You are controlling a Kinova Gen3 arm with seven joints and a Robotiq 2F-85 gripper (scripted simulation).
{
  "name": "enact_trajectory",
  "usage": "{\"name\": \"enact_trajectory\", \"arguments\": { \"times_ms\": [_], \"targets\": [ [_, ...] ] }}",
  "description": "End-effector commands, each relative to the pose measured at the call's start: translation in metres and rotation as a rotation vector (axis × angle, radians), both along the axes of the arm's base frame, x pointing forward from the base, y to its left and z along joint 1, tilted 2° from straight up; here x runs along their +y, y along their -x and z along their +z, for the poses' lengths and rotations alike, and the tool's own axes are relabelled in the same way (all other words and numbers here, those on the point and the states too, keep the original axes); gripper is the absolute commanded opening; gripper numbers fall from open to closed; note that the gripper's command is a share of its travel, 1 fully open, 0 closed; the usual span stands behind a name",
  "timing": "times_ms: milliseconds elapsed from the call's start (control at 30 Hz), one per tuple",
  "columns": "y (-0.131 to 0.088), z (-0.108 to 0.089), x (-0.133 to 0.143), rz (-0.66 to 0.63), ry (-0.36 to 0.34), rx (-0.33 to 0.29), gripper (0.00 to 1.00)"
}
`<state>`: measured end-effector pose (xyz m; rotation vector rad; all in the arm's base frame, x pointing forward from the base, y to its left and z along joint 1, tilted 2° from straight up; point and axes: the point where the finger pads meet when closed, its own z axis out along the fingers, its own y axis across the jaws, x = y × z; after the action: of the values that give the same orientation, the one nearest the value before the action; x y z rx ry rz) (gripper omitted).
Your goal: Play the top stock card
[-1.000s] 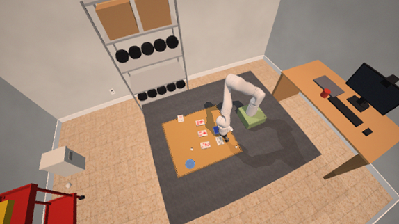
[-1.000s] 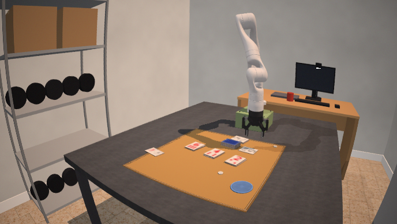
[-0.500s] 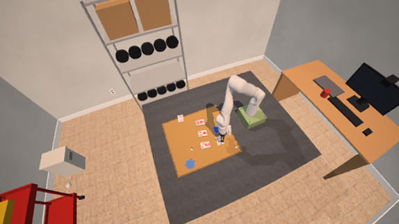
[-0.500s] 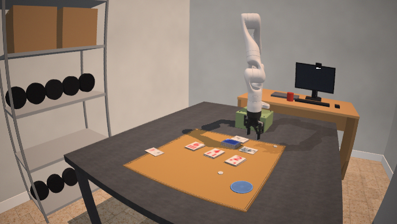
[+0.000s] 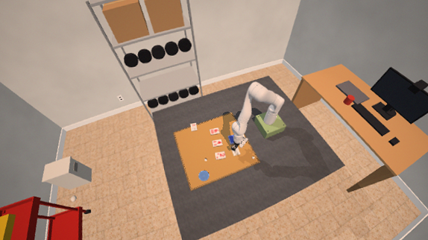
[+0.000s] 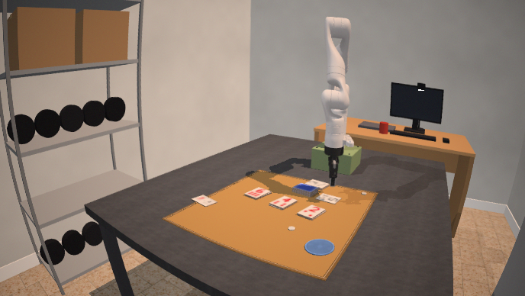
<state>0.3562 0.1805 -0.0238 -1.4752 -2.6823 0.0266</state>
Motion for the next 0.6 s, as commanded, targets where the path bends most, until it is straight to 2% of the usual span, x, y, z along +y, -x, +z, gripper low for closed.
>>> {"name": "enact_trajectory", "arguments": {
  "times_ms": [0, 267, 333, 567],
  "targets": [
    [-0.001, 0.001, 0.002, -0.068, 0.008, -0.01, 0.85],
    [-0.009, 0.003, 0.001, -0.312, 0.016, -0.03, 0.85],
    [-0.009, 0.003, 0.001, -0.312, 0.016, -0.03, 0.85],
    [-0.013, 0.004, 0.0, -0.437, 0.018, -0.041, 0.85]
  ]
}}
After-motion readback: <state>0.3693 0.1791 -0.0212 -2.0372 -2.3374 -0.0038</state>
